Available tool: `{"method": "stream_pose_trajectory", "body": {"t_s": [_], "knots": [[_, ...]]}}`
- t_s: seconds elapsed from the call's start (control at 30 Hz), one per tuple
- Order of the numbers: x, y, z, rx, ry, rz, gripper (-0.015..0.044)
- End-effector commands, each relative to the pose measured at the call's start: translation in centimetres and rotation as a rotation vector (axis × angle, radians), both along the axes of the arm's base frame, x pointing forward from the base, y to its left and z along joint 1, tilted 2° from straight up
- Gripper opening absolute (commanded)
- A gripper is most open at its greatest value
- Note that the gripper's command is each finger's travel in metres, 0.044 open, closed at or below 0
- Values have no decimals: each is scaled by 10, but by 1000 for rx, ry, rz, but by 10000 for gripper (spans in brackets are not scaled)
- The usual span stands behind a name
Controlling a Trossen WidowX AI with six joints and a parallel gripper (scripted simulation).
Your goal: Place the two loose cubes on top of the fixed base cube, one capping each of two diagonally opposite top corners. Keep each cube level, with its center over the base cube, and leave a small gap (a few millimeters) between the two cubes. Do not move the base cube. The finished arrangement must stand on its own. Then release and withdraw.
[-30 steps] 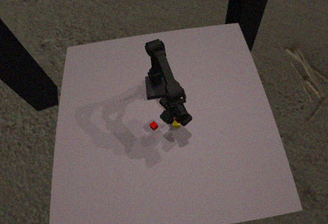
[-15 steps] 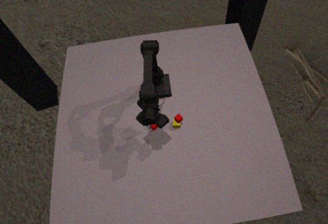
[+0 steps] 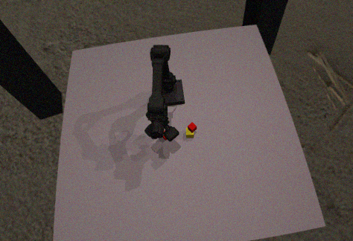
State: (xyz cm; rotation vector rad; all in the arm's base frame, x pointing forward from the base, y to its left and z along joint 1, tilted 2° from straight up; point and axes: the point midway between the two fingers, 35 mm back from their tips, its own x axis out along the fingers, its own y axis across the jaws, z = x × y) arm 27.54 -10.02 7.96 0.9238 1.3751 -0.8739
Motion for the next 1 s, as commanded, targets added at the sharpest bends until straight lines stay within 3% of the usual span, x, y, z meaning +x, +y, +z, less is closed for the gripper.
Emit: {"method": "stream_pose_trajectory", "body": {"t_s": [0.0, 0.97], "knots": [[0, 0, -12, -3, -5, 5, 265], [1, 1, -58, -3, -4, 5, 265]]}}
